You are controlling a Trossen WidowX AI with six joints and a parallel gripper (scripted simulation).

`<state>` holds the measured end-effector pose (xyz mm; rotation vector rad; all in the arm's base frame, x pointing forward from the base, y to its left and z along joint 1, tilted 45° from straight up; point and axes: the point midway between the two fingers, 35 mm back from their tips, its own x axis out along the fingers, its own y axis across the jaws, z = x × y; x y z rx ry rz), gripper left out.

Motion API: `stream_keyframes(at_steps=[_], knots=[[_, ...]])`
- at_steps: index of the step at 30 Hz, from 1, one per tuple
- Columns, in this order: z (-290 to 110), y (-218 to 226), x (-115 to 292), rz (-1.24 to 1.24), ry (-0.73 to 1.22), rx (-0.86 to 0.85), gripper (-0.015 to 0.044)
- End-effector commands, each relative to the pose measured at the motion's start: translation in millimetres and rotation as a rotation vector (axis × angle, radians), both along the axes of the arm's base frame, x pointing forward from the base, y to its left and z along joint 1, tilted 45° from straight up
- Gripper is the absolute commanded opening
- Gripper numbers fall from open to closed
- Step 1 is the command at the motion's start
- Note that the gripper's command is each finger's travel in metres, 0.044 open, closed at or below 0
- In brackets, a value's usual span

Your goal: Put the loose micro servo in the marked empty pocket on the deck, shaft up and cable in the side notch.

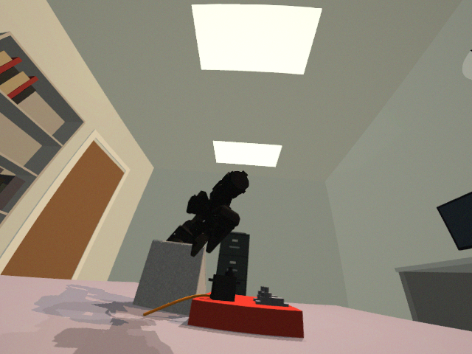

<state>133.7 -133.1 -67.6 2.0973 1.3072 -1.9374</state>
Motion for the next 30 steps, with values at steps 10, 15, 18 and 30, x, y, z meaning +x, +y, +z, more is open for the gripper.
stream_keyframes(at_steps=[10, 15, 18, 30], knots=[[45, 44, 42, -0.292, 0.013, 0.174, 0.044], [44, 45, 43, -0.292, 0.013, 0.174, 0.044], [37, 52, 44, -0.292, 0.012, 0.174, 0.044], [24, 66, 45, -0.292, 0.012, 0.175, 0.044]])
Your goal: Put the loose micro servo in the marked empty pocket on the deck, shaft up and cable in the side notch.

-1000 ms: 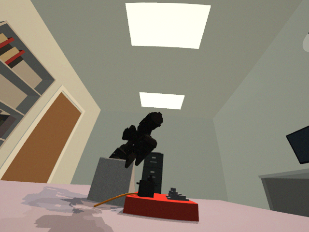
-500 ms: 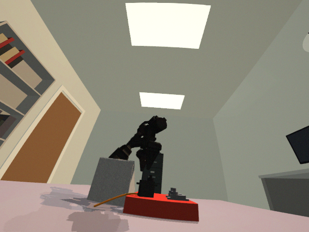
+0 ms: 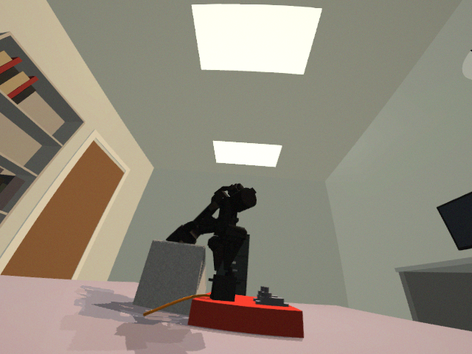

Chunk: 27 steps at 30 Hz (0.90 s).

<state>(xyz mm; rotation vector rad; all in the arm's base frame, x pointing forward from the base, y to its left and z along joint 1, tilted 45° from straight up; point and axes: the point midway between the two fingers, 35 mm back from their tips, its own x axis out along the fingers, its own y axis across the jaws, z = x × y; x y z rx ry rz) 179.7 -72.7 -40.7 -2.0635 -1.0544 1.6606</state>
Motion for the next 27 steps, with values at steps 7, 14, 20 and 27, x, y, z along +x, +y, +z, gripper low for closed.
stream_keyframes(at_steps=[7, 14, 20, 27], knots=[[-11.0, 13.7, 0.1, -0.003, 0.004, 0.009, 0.044], [-13.7, 16.5, 0.3, -0.003, 0.004, 0.009, 0.0361], [-13.7, 16.5, 0.3, -0.003, 0.004, 0.009, 0.0204], [-13.7, 16.5, 0.3, -0.003, 0.004, 0.009, 0.0079]])
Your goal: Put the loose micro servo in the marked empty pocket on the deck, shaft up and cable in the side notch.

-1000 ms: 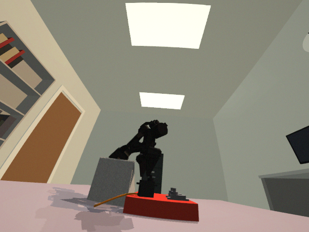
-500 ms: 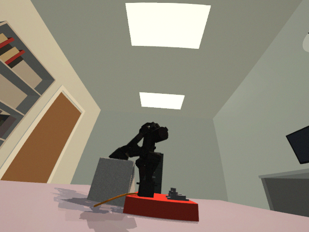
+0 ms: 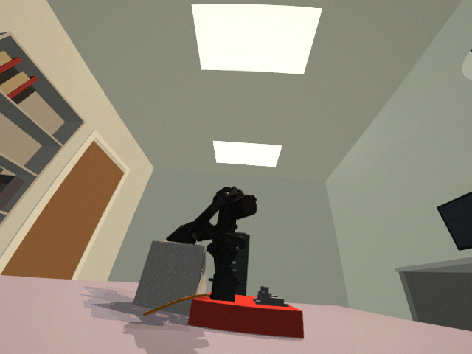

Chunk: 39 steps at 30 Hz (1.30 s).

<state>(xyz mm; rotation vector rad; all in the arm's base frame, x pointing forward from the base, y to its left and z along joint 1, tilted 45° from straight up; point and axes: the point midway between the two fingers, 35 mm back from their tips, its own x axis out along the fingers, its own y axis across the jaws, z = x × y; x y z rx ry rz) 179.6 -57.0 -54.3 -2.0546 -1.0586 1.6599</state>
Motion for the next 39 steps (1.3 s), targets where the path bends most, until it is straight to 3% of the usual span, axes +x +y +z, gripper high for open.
stream_keyframes(at_steps=[1, 6, 13, 25, 39], knots=[[0, 1, 0, -0.005, -0.001, 0.003, 0.0072], [4, -3, 0, -0.005, 0.0, 0.002, 0.0], [25, -16, -7, -0.005, 0.0, 0.002, 0.0], [29, -12, -7, -0.005, 0.001, 0.003, 0.0], [19, -27, 40, -0.005, -0.003, 0.002, 0.0]])
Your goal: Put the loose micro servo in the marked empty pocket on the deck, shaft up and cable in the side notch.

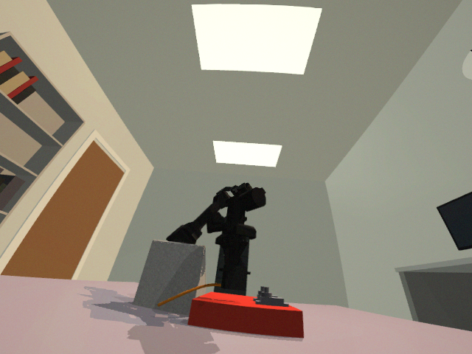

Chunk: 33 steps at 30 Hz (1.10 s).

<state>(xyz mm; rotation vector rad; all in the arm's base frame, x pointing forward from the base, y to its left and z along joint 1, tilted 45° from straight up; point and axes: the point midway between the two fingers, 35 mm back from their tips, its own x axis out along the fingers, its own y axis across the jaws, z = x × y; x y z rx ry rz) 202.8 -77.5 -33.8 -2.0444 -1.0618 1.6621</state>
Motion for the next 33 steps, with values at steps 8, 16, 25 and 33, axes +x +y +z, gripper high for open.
stream_keyframes(at_steps=[8, 16, 25, 33], knots=[[0, -5, 20, -0.006, -0.009, -0.003, 0.0], [22, 18, 20, -0.007, -0.009, -0.001, 0.0], [52, 48, 21, -0.007, -0.008, 0.001, 0.0], [79, 75, 22, -0.007, -0.007, 0.003, 0.0]])
